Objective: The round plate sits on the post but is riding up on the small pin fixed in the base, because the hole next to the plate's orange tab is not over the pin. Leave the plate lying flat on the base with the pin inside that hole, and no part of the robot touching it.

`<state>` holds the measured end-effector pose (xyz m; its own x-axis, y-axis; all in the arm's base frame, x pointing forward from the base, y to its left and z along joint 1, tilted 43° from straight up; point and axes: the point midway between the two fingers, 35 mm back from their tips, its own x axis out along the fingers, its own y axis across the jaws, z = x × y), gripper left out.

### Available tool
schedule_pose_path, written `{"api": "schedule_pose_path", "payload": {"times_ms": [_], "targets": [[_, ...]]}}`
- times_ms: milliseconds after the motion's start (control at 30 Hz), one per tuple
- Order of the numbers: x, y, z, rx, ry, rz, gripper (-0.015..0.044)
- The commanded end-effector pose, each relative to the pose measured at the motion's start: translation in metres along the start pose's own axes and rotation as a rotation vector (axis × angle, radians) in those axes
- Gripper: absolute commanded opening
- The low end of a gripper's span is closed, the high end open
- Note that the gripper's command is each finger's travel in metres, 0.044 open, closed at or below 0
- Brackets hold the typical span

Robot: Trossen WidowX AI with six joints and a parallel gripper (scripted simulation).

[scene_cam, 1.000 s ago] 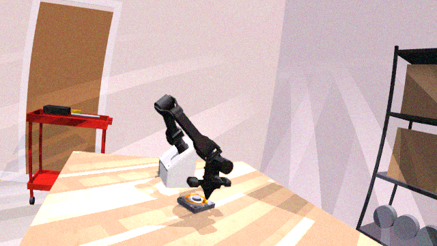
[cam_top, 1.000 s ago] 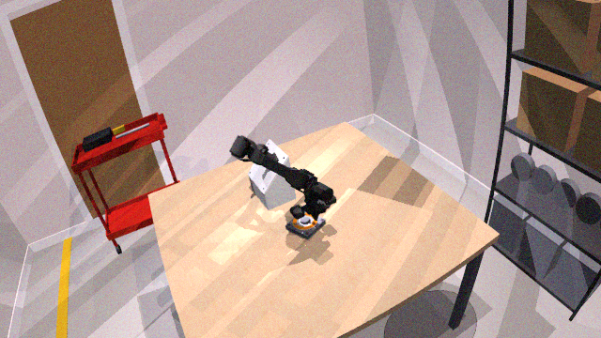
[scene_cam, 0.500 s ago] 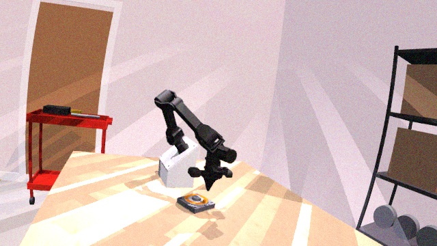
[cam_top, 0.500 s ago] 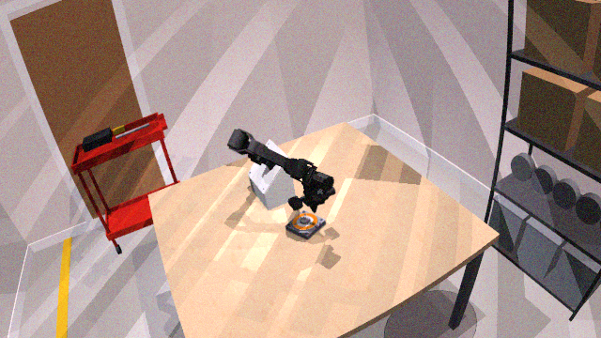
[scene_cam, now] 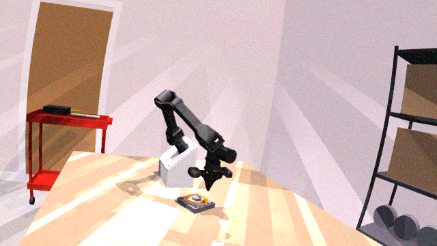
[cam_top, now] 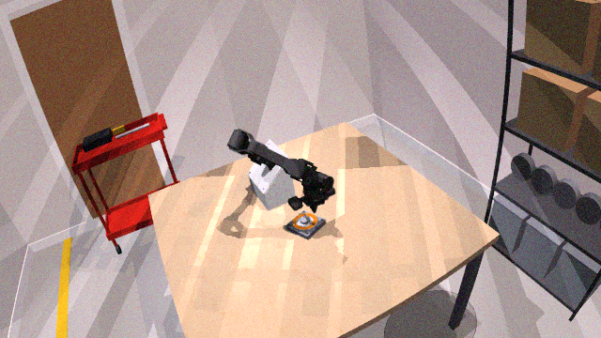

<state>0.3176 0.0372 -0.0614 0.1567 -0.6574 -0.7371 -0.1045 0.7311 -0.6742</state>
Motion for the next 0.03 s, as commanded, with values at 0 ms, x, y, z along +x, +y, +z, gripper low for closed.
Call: {"api": "schedule_pose_path", "payload": {"times_ms": [0], "targets": [[0.0012, 0.0, -0.001, -0.007, 0.003, -0.001, 0.0]]}}
